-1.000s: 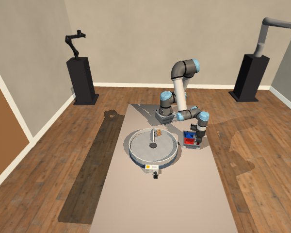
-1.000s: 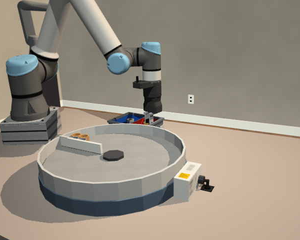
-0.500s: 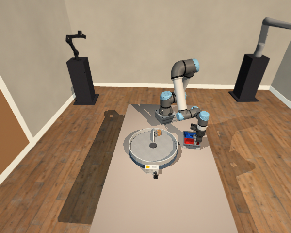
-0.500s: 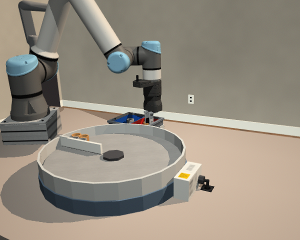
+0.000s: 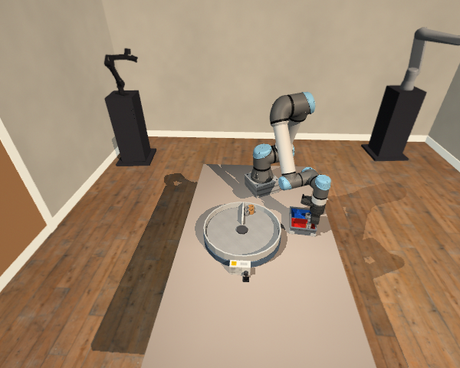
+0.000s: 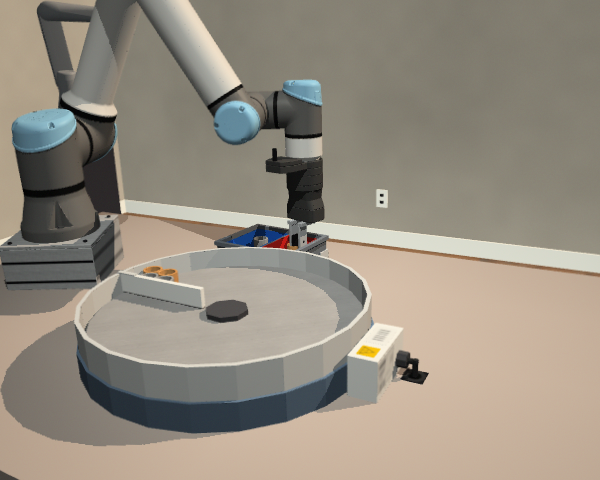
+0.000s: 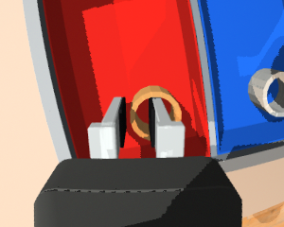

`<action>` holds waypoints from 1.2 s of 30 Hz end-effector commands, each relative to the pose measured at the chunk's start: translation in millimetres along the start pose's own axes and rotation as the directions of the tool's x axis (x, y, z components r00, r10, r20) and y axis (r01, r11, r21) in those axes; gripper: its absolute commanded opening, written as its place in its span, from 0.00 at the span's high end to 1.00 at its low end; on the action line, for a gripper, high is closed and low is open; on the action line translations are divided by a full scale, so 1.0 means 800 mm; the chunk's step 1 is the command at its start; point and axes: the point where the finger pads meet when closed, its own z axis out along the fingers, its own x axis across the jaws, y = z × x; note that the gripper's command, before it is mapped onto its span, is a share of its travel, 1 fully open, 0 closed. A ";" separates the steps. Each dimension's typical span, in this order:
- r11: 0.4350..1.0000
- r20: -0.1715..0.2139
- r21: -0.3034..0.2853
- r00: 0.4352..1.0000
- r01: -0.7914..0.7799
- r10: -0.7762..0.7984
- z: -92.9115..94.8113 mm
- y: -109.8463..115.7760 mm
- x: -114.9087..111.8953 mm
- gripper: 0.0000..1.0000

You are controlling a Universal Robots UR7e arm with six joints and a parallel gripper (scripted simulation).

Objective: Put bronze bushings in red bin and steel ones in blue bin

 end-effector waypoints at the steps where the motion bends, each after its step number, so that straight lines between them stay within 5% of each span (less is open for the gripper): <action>1: 1.000 0.001 -0.001 1.000 0.000 0.000 -0.004 0.000 0.000 0.58; 36: 1.000 0.001 -0.001 1.000 0.000 0.000 -0.014 0.000 0.000 0.58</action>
